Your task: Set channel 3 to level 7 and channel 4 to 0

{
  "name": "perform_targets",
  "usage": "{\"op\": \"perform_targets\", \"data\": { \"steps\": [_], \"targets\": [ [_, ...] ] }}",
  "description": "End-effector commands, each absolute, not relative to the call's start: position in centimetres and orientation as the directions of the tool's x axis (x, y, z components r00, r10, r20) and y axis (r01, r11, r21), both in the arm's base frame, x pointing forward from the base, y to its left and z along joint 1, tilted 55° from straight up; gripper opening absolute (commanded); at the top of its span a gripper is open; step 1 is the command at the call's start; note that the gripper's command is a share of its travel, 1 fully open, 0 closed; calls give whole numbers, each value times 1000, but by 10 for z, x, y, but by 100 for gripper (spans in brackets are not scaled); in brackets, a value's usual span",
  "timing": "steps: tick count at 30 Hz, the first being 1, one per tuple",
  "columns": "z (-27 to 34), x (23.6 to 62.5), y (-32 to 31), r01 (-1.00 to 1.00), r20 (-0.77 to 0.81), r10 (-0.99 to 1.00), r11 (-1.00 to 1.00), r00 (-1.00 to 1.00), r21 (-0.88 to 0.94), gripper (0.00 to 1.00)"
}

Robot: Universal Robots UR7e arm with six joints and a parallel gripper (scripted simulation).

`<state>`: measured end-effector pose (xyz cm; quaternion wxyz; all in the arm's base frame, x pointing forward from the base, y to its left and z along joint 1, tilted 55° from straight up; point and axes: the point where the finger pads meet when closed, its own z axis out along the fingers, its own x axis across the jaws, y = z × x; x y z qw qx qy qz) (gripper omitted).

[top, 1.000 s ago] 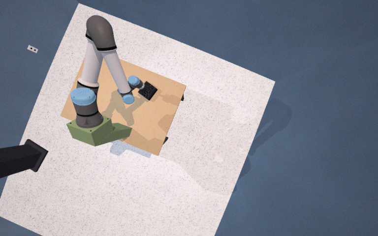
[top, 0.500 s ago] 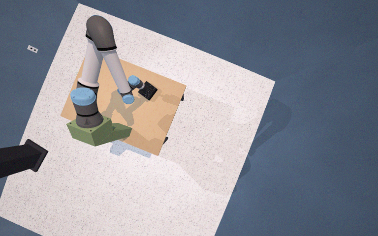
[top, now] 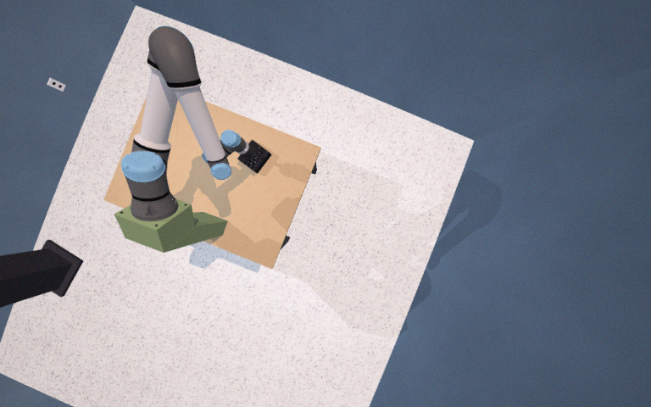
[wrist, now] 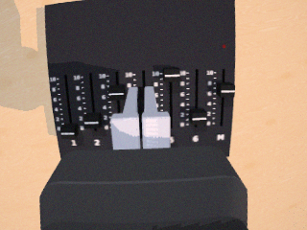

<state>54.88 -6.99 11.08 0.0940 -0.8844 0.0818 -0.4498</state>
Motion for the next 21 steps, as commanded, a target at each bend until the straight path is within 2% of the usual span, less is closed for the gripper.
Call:
{"op": "perform_targets", "data": {
  "steps": [1,21],
  "targets": [
    [112,549,-72,-62,782,-229,-969,579,-238,0],
    [110,552,-72,-63,782,-230,-969,579,-238,0]
  ]
}}
